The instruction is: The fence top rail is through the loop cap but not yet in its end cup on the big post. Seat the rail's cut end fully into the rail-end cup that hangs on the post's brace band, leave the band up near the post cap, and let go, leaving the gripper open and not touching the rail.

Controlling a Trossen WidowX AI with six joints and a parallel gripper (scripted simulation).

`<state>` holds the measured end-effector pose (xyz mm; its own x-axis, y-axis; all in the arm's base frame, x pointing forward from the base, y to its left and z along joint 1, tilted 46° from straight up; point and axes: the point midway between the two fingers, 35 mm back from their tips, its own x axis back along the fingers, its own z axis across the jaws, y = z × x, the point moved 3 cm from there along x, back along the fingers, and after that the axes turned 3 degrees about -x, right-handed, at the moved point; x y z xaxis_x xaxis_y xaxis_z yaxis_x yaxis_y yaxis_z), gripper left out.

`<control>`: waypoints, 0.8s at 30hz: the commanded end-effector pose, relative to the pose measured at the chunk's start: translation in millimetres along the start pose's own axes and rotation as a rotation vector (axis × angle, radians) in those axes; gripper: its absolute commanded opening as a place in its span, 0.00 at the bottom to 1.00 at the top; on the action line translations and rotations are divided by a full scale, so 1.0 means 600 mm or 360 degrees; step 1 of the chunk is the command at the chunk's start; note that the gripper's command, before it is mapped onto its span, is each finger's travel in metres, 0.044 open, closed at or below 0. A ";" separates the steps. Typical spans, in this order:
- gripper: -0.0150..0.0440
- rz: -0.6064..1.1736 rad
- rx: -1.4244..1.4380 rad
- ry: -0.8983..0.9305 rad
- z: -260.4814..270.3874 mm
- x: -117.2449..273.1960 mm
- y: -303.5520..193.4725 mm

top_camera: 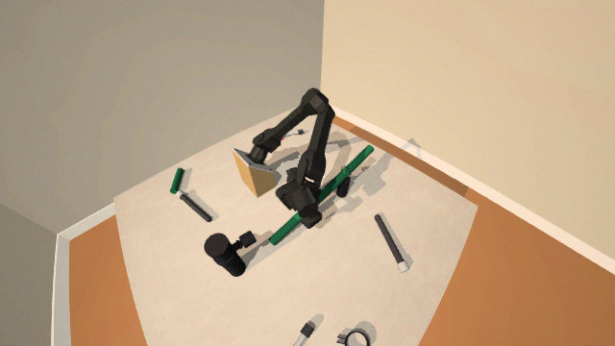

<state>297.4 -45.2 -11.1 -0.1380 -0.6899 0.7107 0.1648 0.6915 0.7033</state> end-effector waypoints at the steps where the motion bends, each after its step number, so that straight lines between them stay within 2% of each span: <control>1: 1.00 -0.0011 -0.0017 0.0011 0.006 -0.016 0.000; 15: 1.00 -0.0016 -0.0016 0.0012 0.008 -0.046 0.002; 24: 0.60 -0.0016 -0.0016 0.0012 0.008 -0.046 0.002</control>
<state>297.9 -25.5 -29.3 -0.1334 -0.6945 0.7070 0.1670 0.6874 0.7068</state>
